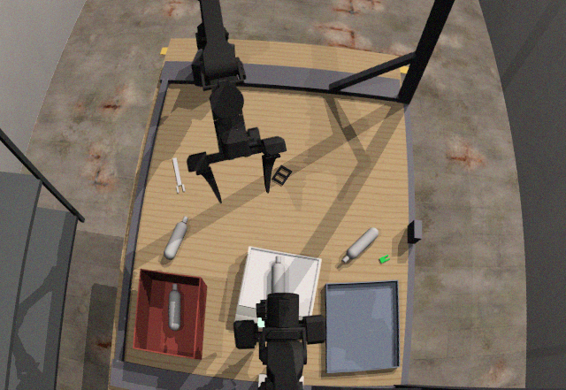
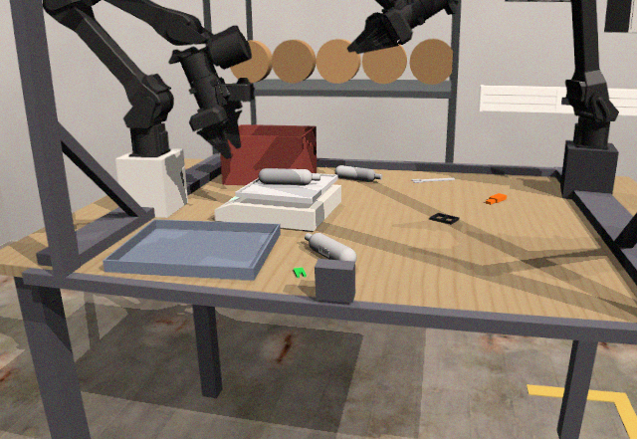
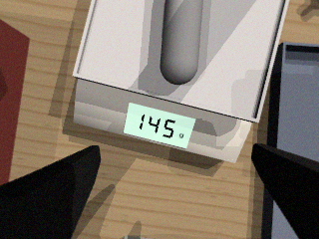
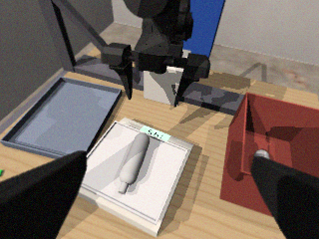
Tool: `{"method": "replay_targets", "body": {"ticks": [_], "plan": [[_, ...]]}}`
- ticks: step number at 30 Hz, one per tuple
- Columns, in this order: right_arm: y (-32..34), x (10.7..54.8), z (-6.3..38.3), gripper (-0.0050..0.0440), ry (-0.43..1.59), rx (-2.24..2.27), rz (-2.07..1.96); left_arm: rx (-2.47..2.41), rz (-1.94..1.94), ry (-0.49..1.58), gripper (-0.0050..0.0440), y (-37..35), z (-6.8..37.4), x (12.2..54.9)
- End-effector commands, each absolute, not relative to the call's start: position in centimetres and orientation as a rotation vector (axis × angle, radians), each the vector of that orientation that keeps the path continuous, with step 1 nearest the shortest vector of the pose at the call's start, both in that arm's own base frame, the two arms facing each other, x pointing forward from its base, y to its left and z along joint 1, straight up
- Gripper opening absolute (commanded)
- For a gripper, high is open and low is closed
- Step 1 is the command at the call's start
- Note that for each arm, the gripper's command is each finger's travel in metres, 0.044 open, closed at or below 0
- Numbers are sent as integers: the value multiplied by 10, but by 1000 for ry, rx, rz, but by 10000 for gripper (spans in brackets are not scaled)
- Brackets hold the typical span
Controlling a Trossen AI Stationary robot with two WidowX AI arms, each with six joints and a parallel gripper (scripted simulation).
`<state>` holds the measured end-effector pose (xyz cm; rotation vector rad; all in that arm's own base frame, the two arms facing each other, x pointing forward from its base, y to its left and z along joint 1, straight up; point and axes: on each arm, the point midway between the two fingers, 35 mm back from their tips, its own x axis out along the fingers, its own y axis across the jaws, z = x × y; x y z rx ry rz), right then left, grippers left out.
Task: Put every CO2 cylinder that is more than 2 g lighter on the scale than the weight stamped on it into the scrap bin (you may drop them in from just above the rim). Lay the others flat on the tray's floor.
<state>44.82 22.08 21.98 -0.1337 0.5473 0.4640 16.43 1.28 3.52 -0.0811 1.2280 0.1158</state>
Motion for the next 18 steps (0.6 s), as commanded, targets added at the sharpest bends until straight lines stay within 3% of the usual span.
{"method": "replay_targets", "body": {"ticks": [1, 12, 18], "plan": [[221, 452, 232, 440, 521, -125, 460, -86, 124, 1218, 440, 13, 35, 158], [220, 449, 234, 440, 518, -126, 463, -84, 119, 1209, 440, 13, 38, 161], [217, 438, 235, 440, 518, -127, 467, -77, 109, 1206, 296, 13, 44, 173]]}}
